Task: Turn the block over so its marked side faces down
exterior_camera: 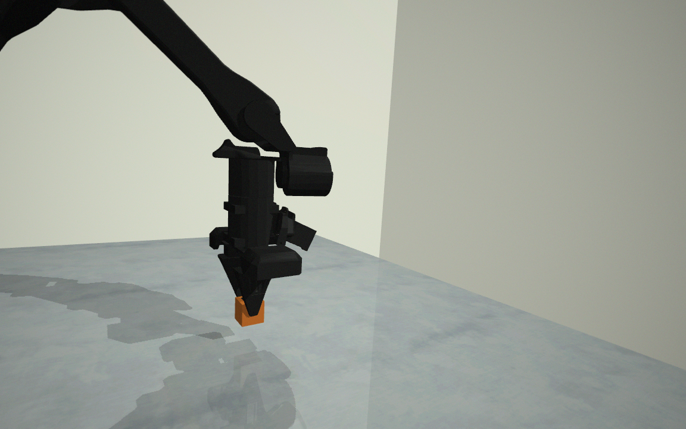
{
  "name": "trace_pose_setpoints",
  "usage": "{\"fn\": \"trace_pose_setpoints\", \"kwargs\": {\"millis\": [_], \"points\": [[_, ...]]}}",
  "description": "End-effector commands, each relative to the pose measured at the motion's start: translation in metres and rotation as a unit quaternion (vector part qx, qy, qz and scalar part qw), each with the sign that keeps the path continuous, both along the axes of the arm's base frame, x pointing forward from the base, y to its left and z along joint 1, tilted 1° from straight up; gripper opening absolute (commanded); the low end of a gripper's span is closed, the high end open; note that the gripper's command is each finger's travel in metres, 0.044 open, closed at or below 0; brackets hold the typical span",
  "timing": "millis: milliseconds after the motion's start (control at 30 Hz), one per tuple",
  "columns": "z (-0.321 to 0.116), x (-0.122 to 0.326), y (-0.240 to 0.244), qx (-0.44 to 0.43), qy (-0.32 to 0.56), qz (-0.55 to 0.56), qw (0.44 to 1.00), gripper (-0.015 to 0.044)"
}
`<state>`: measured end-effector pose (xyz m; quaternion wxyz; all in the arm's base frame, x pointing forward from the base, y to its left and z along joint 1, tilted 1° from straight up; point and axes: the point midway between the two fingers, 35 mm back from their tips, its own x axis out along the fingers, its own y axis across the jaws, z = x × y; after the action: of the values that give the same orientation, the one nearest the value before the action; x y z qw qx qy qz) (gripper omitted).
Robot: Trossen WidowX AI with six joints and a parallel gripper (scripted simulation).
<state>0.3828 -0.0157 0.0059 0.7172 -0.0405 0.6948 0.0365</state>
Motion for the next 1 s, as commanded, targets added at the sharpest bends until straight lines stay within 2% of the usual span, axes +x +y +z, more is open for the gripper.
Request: {"fn": "trace_pose_setpoints", "kwargs": {"millis": [0, 967], "points": [[0.001, 0.000, 0.000, 0.000, -0.009, 0.003, 1.000, 0.0000], [-0.009, -0.003, -0.001, 0.025, -0.226, 0.004, 0.974, 0.0000]]}}
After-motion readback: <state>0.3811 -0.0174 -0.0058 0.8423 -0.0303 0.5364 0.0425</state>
